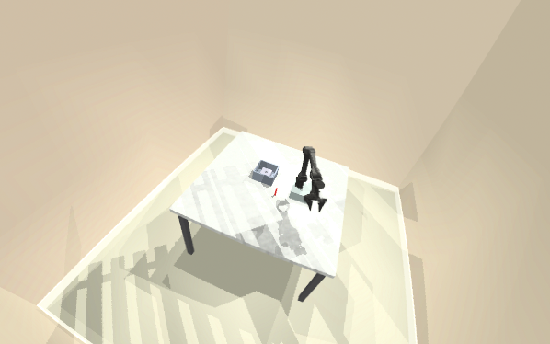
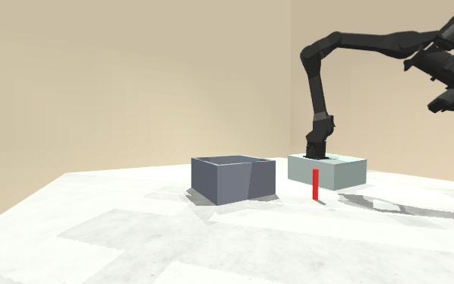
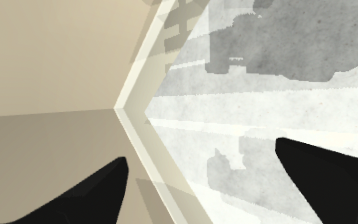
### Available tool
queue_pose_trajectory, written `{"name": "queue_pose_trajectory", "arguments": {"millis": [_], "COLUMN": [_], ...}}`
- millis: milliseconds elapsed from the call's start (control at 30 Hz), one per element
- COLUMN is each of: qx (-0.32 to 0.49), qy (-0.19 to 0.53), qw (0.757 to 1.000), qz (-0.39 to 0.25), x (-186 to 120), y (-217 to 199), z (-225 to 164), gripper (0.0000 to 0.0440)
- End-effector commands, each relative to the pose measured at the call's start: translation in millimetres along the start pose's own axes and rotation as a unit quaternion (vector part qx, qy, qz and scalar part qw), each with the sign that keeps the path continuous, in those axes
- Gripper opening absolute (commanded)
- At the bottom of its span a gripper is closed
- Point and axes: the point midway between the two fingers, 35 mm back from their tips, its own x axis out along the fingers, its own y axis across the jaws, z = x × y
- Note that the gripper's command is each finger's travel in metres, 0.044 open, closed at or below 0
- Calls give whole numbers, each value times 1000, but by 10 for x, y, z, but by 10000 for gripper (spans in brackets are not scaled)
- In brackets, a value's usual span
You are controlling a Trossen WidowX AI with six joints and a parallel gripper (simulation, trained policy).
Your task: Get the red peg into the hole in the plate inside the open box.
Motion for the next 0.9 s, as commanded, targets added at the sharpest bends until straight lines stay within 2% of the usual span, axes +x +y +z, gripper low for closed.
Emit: {"name": "queue_pose_trajectory", "arguments": {"millis": [0,200,433,633,867], "qx": [32,100,190,272,367], "qy": [-10,-30,-49,-64,-80], "qw": [998,987,960,926,874], "qz": [-46,-123,-199,-255,-309], "x": [-29,-138,-353,-574,-848], "y": [-332,-887,-1469,-1901,-2333], "z": [240,595,868,1004,1083], "gripper": [440,440,440,440,440]}}
